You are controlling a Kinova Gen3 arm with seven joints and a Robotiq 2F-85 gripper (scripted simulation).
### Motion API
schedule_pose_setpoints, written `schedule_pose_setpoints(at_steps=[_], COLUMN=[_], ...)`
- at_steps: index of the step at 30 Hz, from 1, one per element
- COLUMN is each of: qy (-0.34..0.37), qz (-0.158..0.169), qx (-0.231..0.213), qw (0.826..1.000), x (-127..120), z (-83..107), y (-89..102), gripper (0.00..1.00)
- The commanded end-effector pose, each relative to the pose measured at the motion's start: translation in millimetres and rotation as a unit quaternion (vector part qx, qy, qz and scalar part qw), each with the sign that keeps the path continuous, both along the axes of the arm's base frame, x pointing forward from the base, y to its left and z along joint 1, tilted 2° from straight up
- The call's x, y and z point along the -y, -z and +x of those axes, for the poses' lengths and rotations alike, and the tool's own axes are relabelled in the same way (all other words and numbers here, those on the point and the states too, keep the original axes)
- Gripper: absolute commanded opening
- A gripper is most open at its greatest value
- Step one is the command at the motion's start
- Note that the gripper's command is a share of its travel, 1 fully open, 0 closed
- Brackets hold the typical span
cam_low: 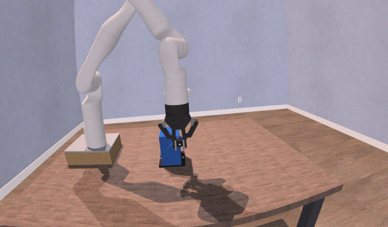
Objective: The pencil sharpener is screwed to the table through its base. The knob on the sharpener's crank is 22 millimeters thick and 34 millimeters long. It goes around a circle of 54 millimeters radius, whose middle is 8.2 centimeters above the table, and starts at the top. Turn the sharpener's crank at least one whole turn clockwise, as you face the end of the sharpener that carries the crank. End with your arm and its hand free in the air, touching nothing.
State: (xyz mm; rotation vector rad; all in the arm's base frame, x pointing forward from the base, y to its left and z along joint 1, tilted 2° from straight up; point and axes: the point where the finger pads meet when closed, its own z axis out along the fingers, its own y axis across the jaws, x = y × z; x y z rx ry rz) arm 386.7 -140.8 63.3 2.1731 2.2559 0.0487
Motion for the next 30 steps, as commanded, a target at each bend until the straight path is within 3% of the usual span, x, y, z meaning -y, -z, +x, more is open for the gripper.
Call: schedule_pose_setpoints(at_steps=[1,16,30], qy=[-0.001,-0.001,-0.001], qz=[0.0,0.0,0.0], qx=[-0.001,-0.001,-0.001], qw=[1.0,1.0,1.0], x=[0.0,-0.9,-1.0], z=[3.4,15.8,16.5], y=[3.6,28.8,33.1], gripper=[0.0,0.0,0.0])
